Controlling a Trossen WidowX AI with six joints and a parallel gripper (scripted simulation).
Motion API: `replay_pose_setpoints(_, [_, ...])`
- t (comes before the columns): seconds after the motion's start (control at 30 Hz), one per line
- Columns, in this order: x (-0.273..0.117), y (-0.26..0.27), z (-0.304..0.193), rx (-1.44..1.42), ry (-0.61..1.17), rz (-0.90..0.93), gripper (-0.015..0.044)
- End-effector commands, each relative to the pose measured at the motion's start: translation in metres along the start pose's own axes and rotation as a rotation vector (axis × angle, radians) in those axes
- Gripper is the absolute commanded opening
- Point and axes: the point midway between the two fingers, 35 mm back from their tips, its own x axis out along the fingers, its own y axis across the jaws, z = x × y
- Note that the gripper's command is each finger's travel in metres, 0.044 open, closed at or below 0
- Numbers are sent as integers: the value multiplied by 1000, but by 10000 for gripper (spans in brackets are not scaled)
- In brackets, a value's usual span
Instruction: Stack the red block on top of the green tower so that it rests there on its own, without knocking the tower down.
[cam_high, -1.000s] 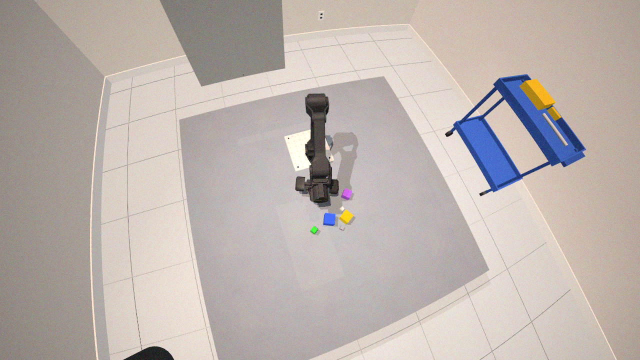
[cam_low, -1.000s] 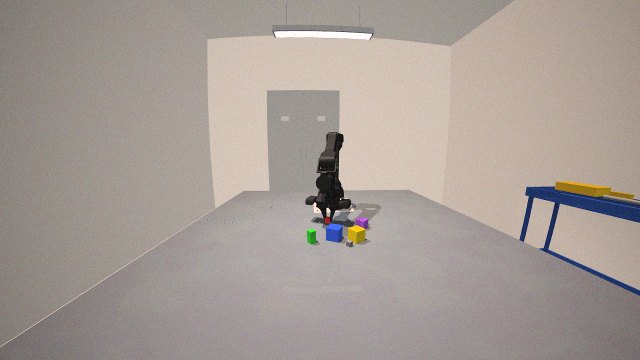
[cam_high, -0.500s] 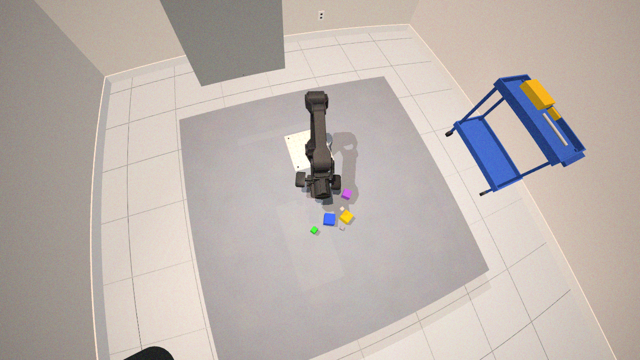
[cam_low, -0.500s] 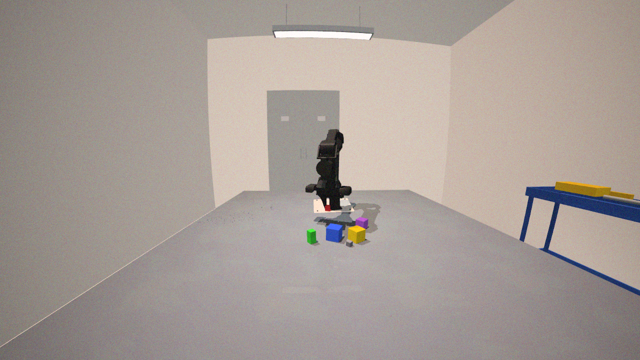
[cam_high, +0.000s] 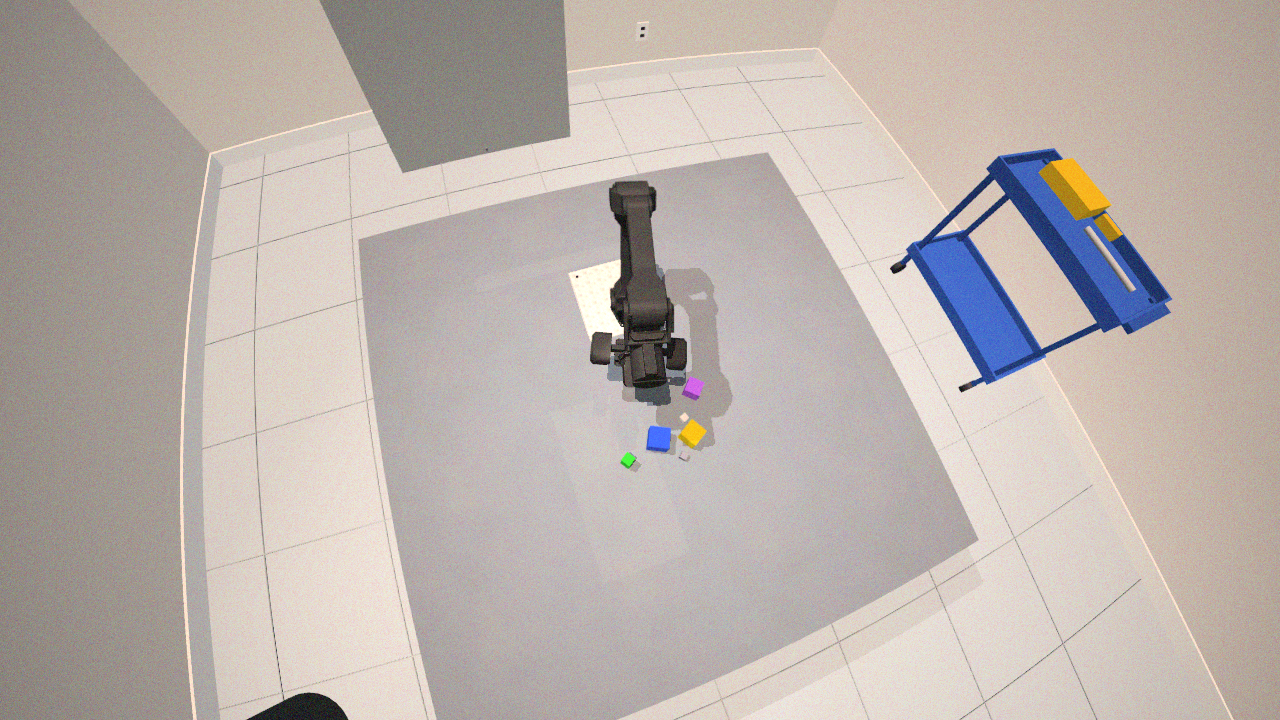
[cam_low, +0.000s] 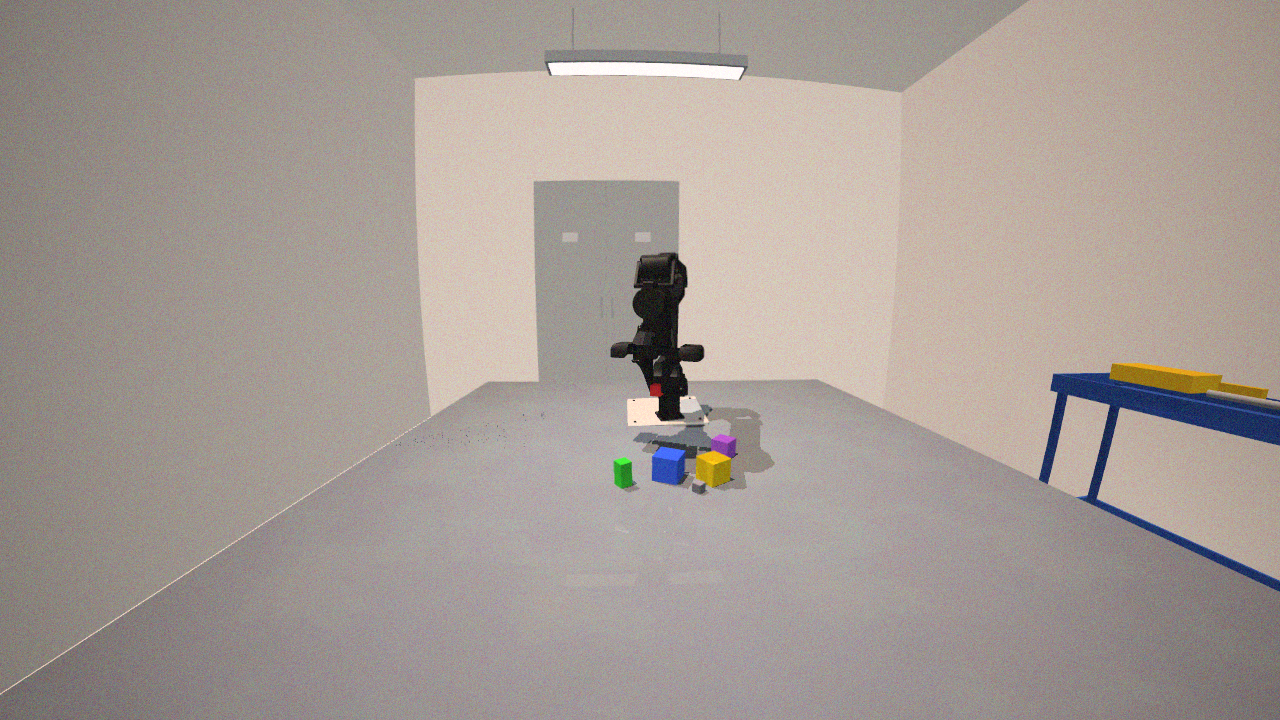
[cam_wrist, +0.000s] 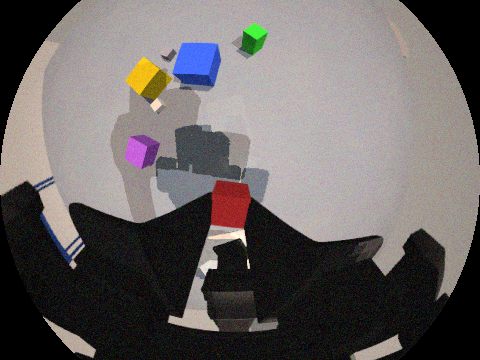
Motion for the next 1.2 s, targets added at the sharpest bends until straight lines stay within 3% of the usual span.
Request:
replay_pose_setpoints(0.0, [-6, -1, -1, 5, 0, -6, 0])
replay_pose_setpoints(0.23, [-8, 0, 6, 5, 0, -6, 0])
replay_pose_setpoints(1.17, [-20, 1, 131, 8, -11, -4, 0])
